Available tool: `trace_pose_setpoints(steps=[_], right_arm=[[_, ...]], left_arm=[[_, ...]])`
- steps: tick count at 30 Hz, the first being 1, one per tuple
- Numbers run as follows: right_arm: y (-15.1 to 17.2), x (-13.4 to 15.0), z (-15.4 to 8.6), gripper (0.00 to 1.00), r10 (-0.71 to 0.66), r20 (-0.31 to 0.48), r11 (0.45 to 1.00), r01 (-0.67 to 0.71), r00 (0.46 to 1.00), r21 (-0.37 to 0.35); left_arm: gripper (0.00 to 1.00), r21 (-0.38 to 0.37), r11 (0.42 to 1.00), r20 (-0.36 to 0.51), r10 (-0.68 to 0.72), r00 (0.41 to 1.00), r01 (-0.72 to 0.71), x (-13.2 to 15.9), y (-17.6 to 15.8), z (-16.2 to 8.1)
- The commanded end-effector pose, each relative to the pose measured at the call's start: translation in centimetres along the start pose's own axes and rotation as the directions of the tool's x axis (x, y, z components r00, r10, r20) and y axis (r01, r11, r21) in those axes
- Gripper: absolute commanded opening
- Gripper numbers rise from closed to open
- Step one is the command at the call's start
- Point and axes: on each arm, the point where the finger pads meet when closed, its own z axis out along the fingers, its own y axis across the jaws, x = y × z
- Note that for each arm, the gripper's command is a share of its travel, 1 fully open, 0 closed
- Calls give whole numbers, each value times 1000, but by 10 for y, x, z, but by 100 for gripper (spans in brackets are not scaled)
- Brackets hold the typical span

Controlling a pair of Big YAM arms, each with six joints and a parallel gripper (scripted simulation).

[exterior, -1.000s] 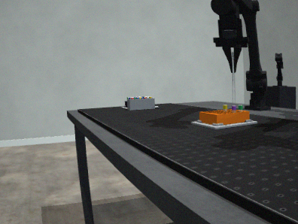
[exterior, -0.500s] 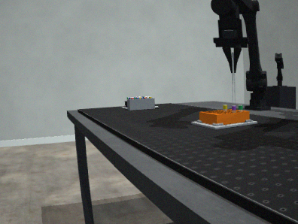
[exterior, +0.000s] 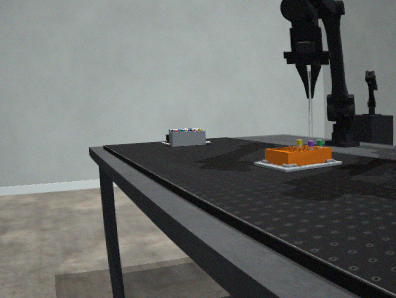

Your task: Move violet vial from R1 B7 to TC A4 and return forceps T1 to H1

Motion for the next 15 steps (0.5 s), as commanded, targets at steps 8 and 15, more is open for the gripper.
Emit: trace_pose_setpoints(steps=[8, 15], right_arm=[[-7, -5, -3, 7, 0, 25, 1000, 0, 1000, 1], [-7, -6, -1, 7, 0, 25, 1000, 0, 1000, 1]], left_arm=[[100, 10, 1000, -26, 20, 999, -19, 1, -4, 8], [100, 10, 1000, -26, 20, 999, -19, 1, -4, 8]])
